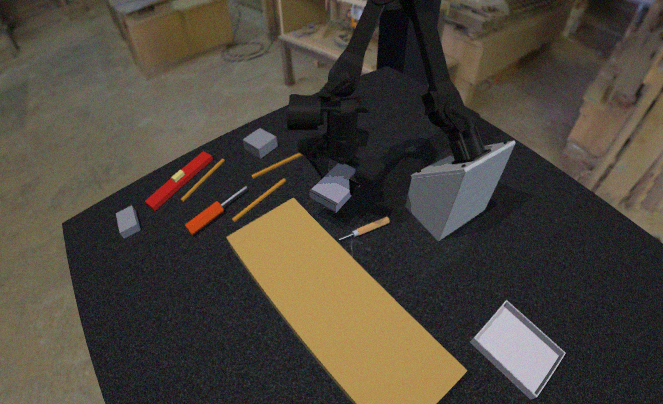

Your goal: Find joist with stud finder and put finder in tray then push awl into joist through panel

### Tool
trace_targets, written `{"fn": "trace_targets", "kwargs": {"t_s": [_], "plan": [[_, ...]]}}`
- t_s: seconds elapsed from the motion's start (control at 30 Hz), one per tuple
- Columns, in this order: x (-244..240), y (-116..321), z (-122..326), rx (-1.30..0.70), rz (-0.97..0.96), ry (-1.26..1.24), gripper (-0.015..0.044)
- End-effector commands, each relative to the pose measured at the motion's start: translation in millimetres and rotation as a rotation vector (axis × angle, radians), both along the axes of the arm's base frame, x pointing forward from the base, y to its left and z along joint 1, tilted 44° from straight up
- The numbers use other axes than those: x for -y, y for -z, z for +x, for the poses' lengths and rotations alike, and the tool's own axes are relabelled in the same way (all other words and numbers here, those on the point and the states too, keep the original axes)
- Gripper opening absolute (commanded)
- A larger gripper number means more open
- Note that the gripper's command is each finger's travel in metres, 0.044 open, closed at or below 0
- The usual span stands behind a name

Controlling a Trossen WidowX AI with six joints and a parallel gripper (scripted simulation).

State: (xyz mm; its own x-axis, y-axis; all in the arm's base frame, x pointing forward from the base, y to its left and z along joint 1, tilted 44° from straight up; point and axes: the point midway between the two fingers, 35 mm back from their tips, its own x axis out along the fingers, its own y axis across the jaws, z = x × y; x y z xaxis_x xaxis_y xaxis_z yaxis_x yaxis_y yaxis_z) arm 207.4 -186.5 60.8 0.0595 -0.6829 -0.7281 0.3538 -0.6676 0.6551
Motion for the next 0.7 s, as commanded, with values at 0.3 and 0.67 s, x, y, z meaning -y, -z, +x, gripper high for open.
{"fn": "trace_targets", "kwargs": {"t_s": [0.3,0.67], "plan": [[-26,23,-14,0.001,0.003,0.001,0.0000],[-23,23,-12,-0.020,0.056,0.013,0.0000]]}}
